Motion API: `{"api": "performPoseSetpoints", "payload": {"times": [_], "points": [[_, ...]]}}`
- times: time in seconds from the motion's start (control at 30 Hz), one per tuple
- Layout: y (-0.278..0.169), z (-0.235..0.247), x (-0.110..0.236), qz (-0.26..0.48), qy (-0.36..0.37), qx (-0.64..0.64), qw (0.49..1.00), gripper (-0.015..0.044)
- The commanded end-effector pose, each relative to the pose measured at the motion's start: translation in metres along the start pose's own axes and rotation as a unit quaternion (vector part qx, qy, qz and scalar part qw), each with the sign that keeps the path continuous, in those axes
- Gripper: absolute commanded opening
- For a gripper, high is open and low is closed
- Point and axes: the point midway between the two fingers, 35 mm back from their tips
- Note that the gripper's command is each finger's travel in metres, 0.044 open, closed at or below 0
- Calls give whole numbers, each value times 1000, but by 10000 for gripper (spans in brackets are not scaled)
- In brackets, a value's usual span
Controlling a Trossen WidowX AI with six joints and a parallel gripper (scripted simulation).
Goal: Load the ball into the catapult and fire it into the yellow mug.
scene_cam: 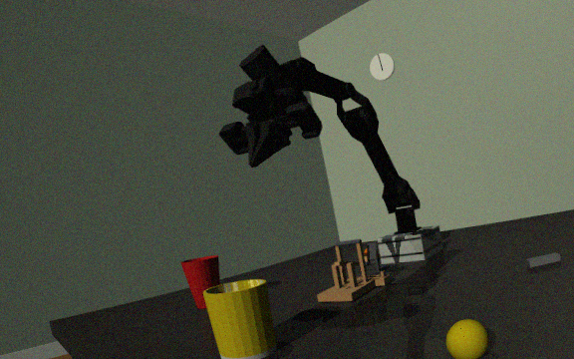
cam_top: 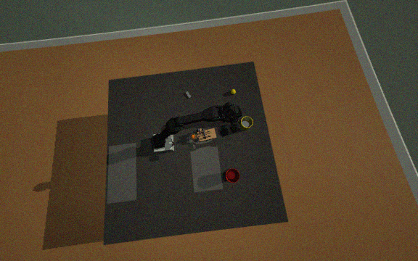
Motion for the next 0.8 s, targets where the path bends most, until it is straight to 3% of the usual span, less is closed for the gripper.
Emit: {"api": "performPoseSetpoints", "payload": {"times": [0.0, 0.77], "points": [[-3, 4, -1, 5, 2, 7, 1000, 0], [-122, 94, -5, 222, 15, 242, 944, 0]]}}
Point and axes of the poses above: the point midway between the two fingers, 35 mm back from their tips, its own x axis back along the fingers, its own z axis across the jaws, y = z × x, and after that the axes turned 5 degrees about x, right-handed
